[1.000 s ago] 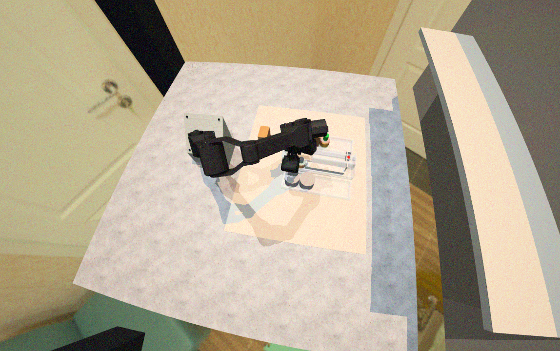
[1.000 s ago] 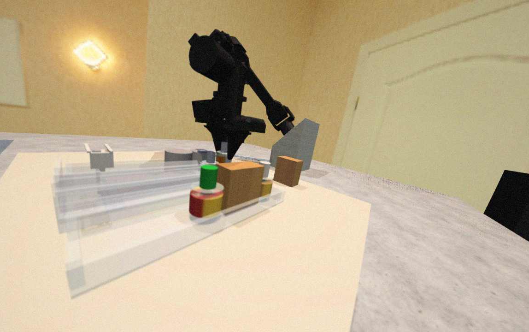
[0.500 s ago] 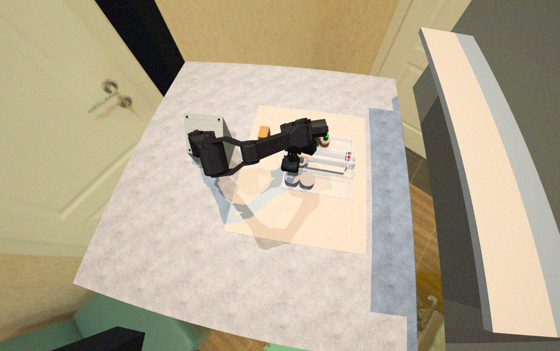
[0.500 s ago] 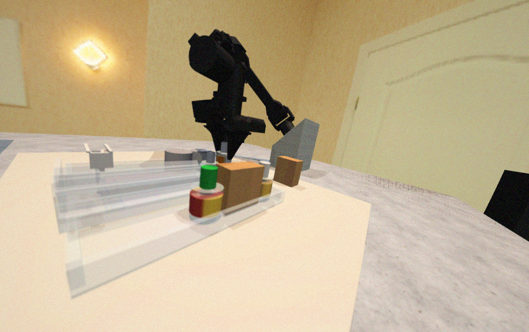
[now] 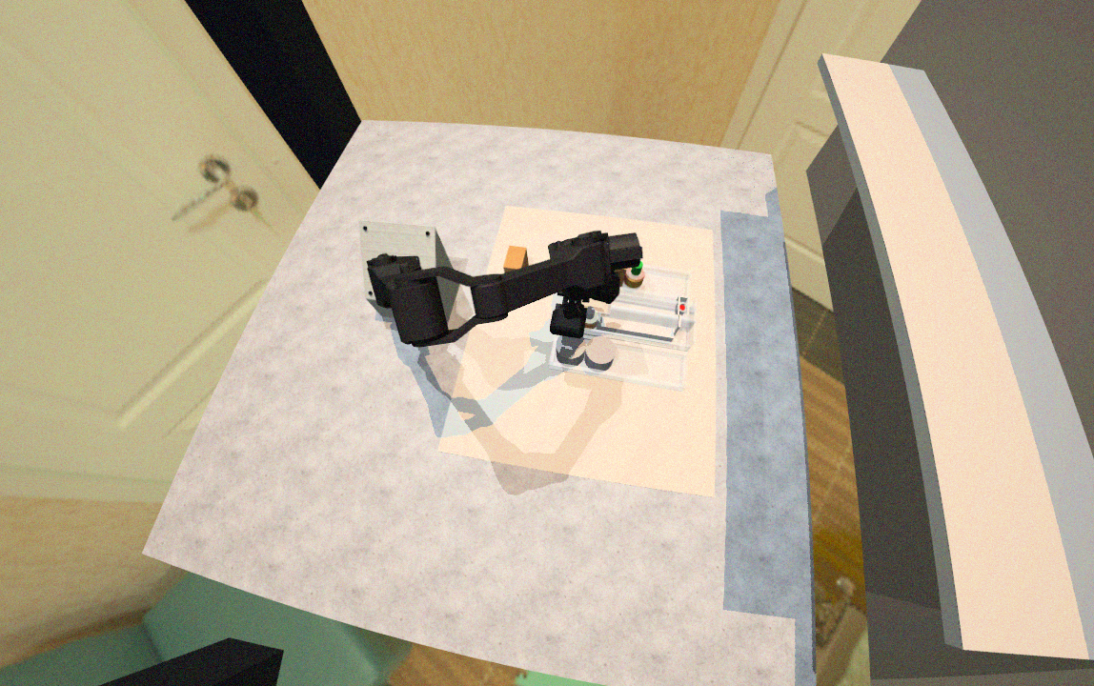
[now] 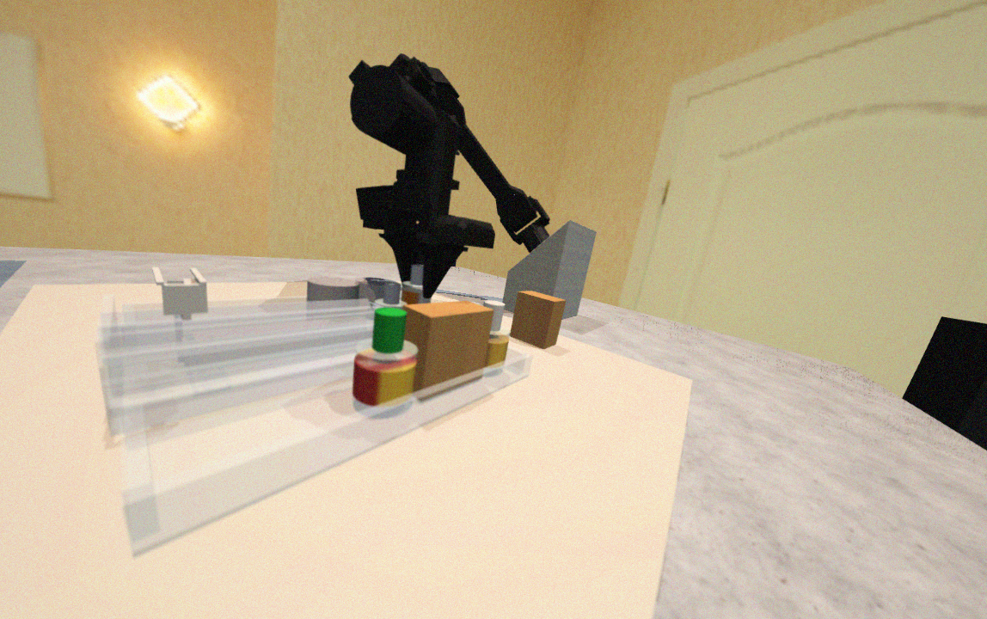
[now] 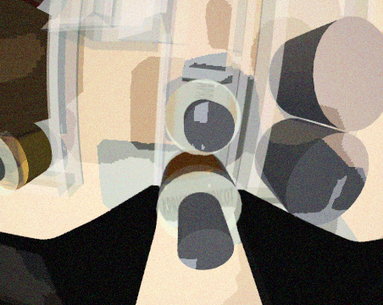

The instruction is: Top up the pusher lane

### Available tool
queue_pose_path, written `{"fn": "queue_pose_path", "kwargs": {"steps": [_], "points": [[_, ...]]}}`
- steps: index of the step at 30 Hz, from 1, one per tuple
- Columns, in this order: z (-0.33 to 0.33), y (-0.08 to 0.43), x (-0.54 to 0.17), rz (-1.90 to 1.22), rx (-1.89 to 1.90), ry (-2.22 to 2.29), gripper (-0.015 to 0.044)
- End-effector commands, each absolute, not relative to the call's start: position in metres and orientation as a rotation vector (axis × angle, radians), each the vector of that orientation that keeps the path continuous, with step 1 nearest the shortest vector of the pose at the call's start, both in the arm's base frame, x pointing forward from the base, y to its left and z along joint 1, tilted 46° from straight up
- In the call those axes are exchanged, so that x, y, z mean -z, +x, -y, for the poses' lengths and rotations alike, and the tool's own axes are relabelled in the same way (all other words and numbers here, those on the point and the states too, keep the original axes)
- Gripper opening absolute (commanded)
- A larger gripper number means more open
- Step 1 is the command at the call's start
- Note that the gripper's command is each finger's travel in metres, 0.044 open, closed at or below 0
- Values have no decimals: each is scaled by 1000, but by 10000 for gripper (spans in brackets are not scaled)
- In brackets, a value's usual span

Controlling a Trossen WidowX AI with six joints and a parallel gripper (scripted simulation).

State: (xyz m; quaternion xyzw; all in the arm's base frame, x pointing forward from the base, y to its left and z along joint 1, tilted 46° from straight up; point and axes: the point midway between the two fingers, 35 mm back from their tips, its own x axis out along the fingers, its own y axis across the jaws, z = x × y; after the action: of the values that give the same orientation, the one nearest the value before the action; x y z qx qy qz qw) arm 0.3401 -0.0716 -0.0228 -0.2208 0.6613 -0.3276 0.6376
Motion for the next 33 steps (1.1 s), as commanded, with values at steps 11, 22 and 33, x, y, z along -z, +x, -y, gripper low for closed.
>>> {"fn": "queue_pose_path", "kwargs": {"steps": [11,22,33], "points": [[74,346,23,-1489,751,-506,0],[77,346,25,-1489,751,-506,0],[80,346,28,-1489,751,-506,0]]}}
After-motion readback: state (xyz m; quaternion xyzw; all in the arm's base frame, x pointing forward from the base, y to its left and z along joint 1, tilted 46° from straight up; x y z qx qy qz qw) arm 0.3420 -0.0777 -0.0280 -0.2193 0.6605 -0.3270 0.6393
